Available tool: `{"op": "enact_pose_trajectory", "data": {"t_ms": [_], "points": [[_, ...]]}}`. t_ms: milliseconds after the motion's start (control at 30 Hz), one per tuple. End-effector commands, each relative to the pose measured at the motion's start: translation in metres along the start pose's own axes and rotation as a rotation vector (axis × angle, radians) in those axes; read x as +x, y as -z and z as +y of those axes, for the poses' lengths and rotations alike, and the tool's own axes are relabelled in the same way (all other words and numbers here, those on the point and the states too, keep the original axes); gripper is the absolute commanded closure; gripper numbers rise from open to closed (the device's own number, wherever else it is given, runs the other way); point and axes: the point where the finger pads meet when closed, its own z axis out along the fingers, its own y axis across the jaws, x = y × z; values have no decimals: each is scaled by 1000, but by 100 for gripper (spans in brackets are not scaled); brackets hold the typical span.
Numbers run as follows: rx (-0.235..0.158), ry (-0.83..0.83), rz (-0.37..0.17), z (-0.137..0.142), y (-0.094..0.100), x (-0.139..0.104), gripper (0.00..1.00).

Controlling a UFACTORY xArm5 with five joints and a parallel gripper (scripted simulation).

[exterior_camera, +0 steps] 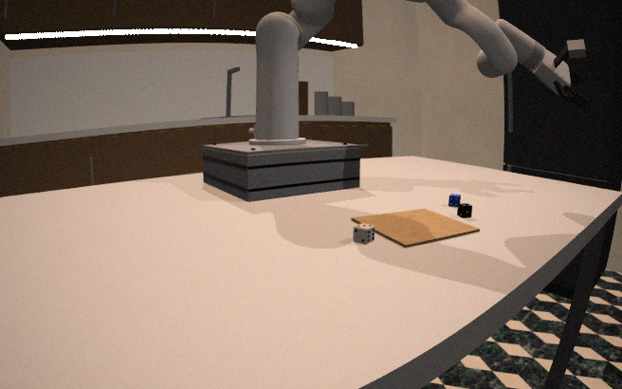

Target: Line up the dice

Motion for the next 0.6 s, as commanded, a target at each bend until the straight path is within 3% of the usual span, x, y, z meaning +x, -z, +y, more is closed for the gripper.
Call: {"op": "enact_pose_trajectory", "data": {"t_ms": [0,100,133,200,267,300,433,467,567], "points": [[-151,64,-3,60,10,45,0],[-151,64,-3,73,13,55,0],[-248,98,-21,104,22,70,0],[-248,98,-21,121,27,83,0],[-248,98,-21,121,27,83,0],[-345,126,-49,160,43,101,0],[-345,126,-49,172,48,109,0],[-438,148,-87,210,68,123,0],[-438,148,-87,222,74,130,0]]}}
